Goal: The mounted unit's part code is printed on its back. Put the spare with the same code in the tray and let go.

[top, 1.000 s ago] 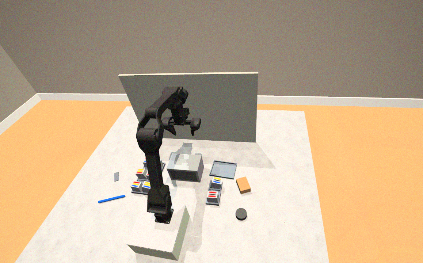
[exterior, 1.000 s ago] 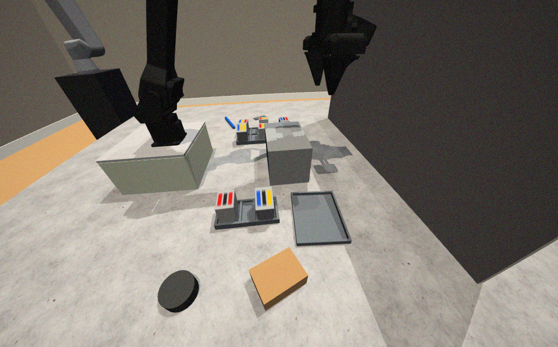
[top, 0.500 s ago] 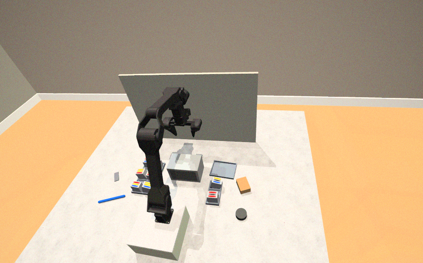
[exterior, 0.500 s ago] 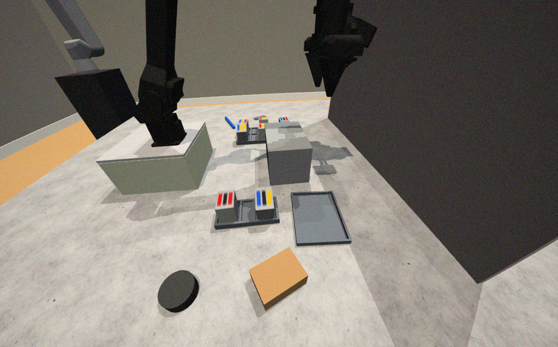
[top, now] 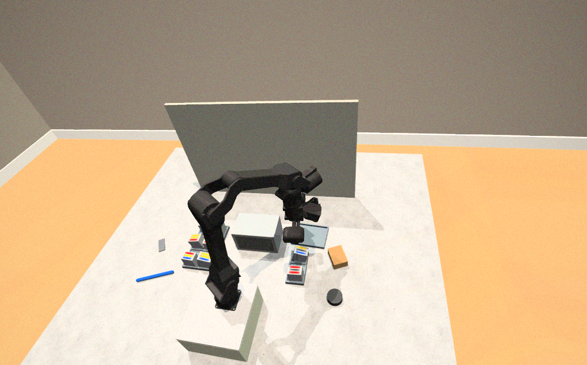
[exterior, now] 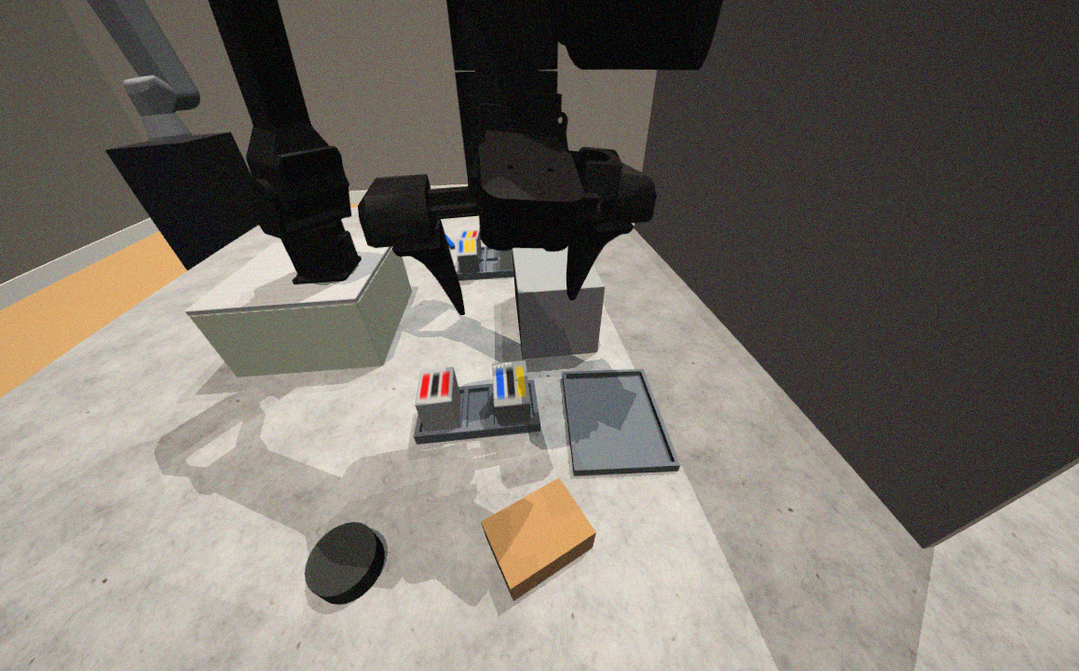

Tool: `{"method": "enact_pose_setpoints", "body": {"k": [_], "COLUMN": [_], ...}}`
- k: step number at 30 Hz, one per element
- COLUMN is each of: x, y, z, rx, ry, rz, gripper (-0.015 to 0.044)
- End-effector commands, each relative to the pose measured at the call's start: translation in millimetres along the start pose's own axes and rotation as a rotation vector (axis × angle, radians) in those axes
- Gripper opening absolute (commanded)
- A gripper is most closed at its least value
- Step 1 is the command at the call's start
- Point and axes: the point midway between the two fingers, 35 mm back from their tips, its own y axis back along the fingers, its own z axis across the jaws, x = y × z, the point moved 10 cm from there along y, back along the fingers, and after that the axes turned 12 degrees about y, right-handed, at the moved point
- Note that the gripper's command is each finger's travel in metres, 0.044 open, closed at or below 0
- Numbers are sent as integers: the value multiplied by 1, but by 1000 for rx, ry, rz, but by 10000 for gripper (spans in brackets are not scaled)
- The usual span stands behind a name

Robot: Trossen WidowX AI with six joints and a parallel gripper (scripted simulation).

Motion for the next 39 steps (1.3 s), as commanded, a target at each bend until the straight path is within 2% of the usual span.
{"method": "enact_pose_setpoints", "body": {"k": [1,5,10,11,22,39], "x": [1,1,1,1,4,1], "y": [-4,-4,-39,-43,-47,-75], "z": [-14,-14,-14,-14,-15,-14], "rx": [-9,-9,-9,-9,-9,-9], "ry": [-118,-118,-118,-118,-118,-118], "rz": [-10,-10,-10,-10,-10,-10], "gripper": [440,440,309,300,300,300]}}
